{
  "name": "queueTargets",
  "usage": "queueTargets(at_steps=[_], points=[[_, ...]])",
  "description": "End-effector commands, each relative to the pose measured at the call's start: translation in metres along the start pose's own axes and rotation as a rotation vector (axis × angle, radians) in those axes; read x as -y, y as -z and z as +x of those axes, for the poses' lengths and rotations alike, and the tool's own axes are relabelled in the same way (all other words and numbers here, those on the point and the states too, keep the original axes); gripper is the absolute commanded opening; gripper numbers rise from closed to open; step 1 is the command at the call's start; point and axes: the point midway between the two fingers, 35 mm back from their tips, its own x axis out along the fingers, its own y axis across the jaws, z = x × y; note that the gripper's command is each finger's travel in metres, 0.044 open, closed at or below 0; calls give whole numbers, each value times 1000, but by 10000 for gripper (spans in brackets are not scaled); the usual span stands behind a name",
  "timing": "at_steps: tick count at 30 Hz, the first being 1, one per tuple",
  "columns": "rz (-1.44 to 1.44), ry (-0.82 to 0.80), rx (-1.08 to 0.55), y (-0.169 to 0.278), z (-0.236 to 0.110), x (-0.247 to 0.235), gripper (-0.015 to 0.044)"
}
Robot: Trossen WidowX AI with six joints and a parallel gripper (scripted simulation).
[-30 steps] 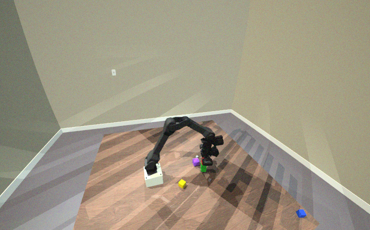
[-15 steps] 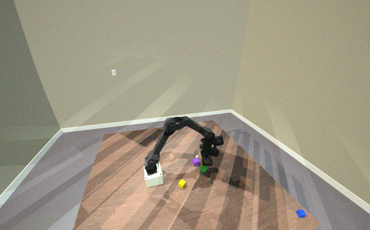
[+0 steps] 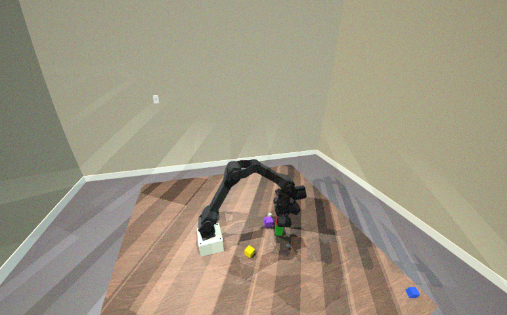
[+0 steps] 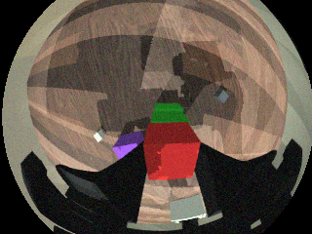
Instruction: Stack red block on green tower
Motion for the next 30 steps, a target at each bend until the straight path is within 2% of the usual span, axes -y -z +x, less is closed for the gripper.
queueTargets(at_steps=[1, 8, 30], points=[[0, 0, 1, 0, 0, 0, 263], [0, 0, 1, 0, 0, 0, 440], [0, 0, 1, 0, 0, 0, 440]])
